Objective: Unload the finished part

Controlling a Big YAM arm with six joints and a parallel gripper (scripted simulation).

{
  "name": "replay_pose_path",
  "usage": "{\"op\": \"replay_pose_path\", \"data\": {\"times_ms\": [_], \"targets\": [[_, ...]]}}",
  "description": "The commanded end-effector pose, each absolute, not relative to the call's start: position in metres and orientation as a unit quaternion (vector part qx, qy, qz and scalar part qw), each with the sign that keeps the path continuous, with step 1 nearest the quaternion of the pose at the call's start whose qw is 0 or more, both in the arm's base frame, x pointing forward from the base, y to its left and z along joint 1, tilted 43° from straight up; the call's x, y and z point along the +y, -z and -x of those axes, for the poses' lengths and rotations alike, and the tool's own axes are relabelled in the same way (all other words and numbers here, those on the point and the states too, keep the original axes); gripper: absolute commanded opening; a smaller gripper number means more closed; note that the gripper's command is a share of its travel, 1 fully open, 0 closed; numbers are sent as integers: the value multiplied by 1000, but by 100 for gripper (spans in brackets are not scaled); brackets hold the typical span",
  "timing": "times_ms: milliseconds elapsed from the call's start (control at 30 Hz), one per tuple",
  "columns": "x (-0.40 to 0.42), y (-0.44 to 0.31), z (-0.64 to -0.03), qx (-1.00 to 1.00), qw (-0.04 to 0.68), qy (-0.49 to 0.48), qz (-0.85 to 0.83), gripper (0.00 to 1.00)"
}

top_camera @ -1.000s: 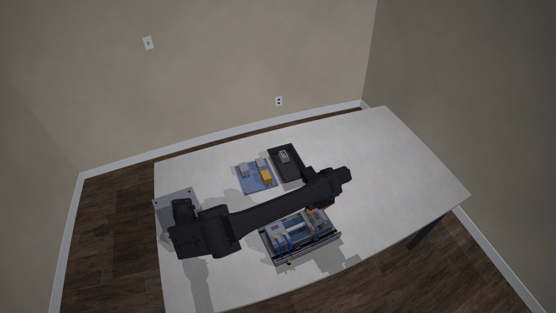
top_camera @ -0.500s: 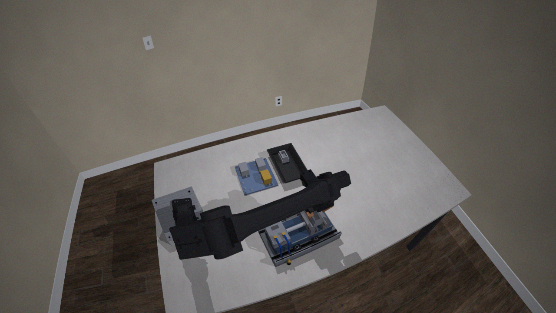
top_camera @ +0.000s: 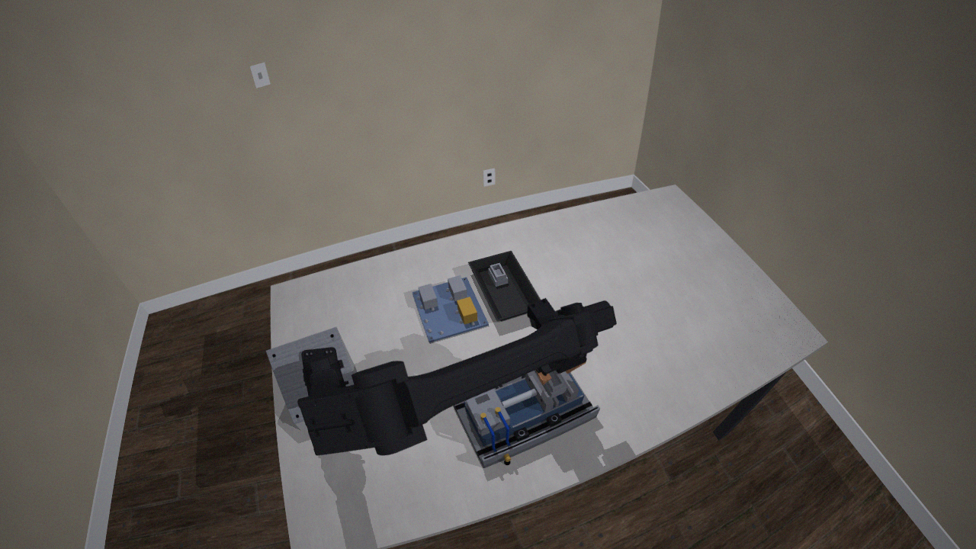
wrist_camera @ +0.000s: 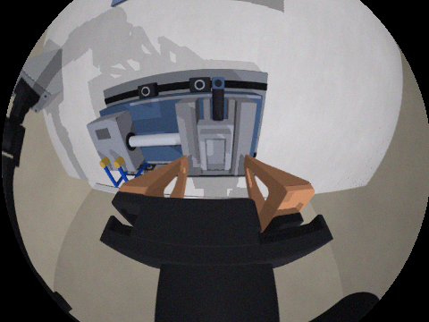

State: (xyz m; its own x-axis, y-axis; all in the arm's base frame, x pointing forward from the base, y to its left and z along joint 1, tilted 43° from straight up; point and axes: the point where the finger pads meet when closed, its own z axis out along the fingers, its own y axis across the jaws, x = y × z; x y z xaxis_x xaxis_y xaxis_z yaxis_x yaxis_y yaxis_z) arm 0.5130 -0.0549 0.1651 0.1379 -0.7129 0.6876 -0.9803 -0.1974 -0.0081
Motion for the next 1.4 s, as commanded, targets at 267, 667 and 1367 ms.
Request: {"op": "replay_pose_path", "data": {"times_ms": [267, 667, 1367], "targets": [[-54, -165, -519, -589, 227, -290, -719, 64], [-54, -165, -519, -589, 227, -290, -719, 64], [-50, -164, -519, -588, 226, -292, -720, 64]]}}
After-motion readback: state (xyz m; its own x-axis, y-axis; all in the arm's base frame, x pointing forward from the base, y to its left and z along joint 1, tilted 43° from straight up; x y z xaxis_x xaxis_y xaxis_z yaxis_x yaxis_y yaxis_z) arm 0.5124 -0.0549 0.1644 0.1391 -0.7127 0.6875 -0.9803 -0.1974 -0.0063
